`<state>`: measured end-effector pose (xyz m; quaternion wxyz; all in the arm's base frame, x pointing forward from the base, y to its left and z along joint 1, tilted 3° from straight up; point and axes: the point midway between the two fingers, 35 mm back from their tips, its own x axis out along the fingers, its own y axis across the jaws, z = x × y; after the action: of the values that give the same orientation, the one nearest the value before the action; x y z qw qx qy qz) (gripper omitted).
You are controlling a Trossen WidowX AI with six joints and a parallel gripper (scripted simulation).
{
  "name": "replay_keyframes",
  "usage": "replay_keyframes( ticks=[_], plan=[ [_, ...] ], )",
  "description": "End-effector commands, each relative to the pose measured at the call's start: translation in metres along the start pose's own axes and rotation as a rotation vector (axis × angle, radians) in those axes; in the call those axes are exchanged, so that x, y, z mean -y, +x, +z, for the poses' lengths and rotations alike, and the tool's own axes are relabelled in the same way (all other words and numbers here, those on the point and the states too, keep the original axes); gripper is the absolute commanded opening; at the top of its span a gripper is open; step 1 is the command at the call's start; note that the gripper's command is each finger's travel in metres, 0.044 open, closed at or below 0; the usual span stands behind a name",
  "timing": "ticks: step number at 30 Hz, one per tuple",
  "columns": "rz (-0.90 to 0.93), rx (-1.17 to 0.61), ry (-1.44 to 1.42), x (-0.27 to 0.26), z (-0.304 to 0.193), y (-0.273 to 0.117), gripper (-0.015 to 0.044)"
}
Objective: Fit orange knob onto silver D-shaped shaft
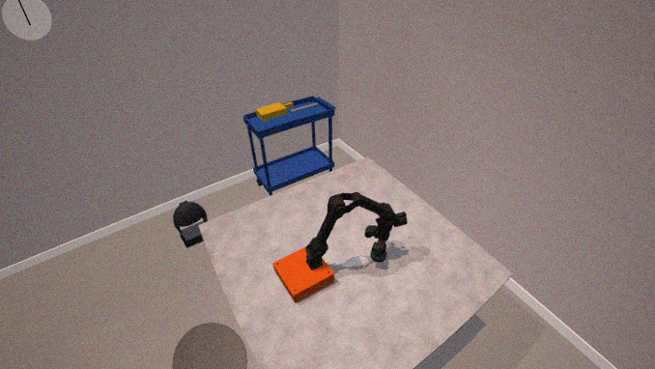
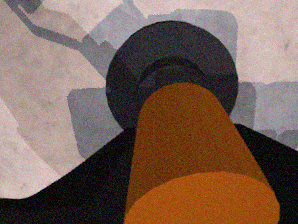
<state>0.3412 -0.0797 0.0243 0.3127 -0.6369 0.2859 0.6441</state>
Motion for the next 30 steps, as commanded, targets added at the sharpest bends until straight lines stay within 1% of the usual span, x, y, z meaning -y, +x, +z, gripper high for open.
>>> replay_keyframes(
  ticks=[1,8,15,30],
  plan=[
    [0.002,-0.002,-0.004,-0.0008,0.0002,0.0007,0.0],
    [0.002,-0.002,-0.013,-0.0028,0.0024,-0.005,0.0],
    [0.002,-0.001,-0.213,-0.0039,0.0038,-0.0048,0.0],
    [0.002,-0.002,-0.213,-0.0011,0.0009,-0.0033,0.0]
  ],
)
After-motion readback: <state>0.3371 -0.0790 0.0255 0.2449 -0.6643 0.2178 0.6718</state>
